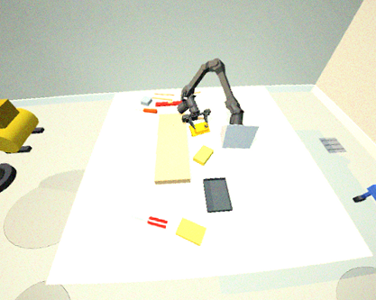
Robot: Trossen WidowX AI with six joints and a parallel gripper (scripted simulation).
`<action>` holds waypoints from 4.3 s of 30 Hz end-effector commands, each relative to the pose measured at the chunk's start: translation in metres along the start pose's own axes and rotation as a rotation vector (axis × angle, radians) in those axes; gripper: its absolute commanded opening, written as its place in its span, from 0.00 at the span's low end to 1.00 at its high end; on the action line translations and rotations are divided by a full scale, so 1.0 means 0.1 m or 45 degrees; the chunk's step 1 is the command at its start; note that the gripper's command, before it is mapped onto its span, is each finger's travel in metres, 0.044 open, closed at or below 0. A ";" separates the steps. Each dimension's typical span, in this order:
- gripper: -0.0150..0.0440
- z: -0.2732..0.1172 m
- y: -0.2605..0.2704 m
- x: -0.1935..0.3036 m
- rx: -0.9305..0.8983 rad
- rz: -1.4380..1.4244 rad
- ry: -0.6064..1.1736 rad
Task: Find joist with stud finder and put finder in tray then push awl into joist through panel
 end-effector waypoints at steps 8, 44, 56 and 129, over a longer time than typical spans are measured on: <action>0.90 -0.02 0.00 -0.04 -0.003 0.002 -0.018; 0.90 -0.02 0.00 -0.04 -0.003 0.002 -0.018; 0.90 -0.02 0.00 -0.04 -0.003 0.002 -0.018; 1.00 -0.16 0.00 -0.01 -0.002 0.000 0.000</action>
Point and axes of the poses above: the point midway between the two fingers, 35 mm back from their tips, its own z axis out along the fingers, its own y axis across the jaws, x = y × z, the point moved 6 cm from there along -z, back along the fingers, and after that the axes turned 8 degrees about z, right-handed, at the moved point
